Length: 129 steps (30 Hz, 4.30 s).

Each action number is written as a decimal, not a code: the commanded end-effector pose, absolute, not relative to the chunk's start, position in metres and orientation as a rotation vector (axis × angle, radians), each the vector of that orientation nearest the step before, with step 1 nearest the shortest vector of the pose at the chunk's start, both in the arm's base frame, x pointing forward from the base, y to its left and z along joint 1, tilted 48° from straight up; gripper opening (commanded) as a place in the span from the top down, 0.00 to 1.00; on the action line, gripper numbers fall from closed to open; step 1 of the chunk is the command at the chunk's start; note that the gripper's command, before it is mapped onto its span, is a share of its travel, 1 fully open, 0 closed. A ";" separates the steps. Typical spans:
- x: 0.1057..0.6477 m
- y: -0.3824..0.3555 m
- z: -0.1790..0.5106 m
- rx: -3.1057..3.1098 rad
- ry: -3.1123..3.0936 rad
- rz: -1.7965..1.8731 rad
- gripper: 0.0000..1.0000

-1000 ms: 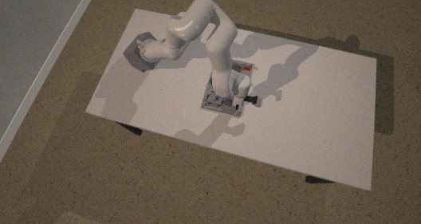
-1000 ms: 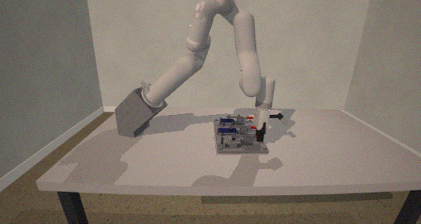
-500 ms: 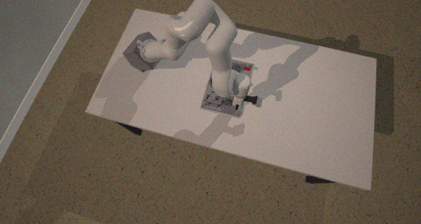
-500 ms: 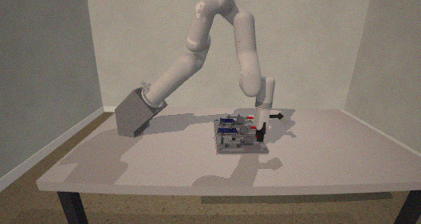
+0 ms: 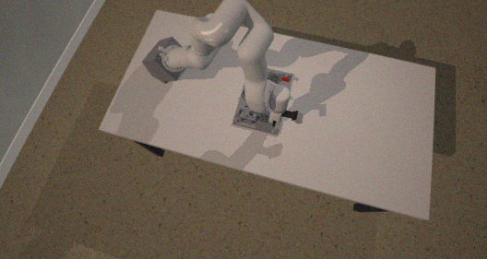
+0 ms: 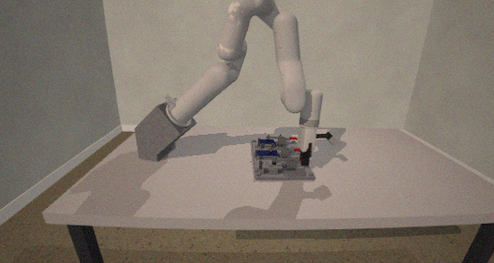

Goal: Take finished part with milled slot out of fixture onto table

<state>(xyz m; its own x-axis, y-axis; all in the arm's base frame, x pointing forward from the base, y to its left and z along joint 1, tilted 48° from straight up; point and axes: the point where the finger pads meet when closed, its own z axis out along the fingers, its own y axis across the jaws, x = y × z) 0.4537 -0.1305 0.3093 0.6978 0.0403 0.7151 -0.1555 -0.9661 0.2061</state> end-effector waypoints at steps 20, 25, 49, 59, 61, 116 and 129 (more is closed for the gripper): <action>0.444 -0.128 0.314 2.655 -0.091 1.132 1.00; 0.440 -0.127 0.314 2.655 -0.091 1.132 1.00; 0.423 -0.125 0.312 2.655 -0.091 1.132 1.00; 0.415 -0.124 0.309 2.655 -0.091 1.132 1.00; 0.413 -0.124 0.308 2.655 -0.091 1.132 1.00; 0.400 -0.125 0.297 2.655 -0.091 1.132 1.00; 0.400 -0.125 0.297 2.655 -0.091 1.132 1.00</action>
<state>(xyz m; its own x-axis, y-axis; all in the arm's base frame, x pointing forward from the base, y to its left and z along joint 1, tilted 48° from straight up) 0.3997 -0.1247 0.2957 0.6973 0.0405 0.7157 -0.1554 -0.9661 0.2060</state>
